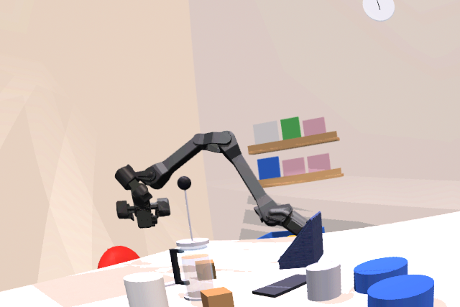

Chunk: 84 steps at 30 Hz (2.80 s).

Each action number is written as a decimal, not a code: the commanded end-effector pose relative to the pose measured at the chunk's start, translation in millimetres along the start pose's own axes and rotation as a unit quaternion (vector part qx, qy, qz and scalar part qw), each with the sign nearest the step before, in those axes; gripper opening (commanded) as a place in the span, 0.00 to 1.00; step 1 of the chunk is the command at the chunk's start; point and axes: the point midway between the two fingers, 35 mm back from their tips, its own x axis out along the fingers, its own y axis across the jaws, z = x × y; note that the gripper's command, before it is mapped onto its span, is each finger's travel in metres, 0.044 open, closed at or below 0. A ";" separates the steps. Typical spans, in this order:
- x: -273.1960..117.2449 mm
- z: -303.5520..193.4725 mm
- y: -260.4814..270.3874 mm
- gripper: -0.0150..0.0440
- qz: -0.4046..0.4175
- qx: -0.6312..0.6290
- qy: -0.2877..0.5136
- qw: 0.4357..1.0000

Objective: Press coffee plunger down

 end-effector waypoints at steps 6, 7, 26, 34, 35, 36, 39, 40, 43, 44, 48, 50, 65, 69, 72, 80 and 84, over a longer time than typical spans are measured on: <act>-16.7 18.2 -13.6 1.00 -0.030 0.033 -0.037 0.998; -22.7 24.0 -17.9 1.00 -0.040 0.044 -0.049 0.997; -280.6 129.5 -56.6 1.00 -0.164 0.280 -0.475 0.818; -383.3 132.2 -12.8 1.00 -0.110 0.326 -0.609 0.715; -391.1 131.8 -8.2 1.00 -0.100 0.333 -0.618 0.705; -399.9 131.1 -2.8 1.00 -0.090 0.341 -0.628 0.694; -428.4 125.7 6.7 1.00 -0.036 0.395 -0.659 0.639; -434.4 125.2 12.5 1.00 -0.026 0.397 -0.665 0.632; -453.4 124.7 33.9 1.00 0.008 0.409 -0.679 0.609; -468.0 123.2 41.4 1.00 0.010 0.395 -0.696 0.599; -488.0 124.1 56.1 1.00 0.028 0.381 -0.718 0.582; -490.6 124.6 66.4 1.00 0.036 0.386 -0.714 0.583; -509.3 84.1 158.8 1.00 0.016 0.514 -0.736 0.441; -509.3 88.4 161.7 1.00 0.017 0.514 -0.736 0.440; -508.5 99.9 166.0 1.00 0.021 0.514 -0.733 0.445; -503.0 126.4 170.0 1.00 0.027 0.511 -0.732 0.449; -493.3 134.4 168.3 1.00 0.009 0.502 -0.734 0.458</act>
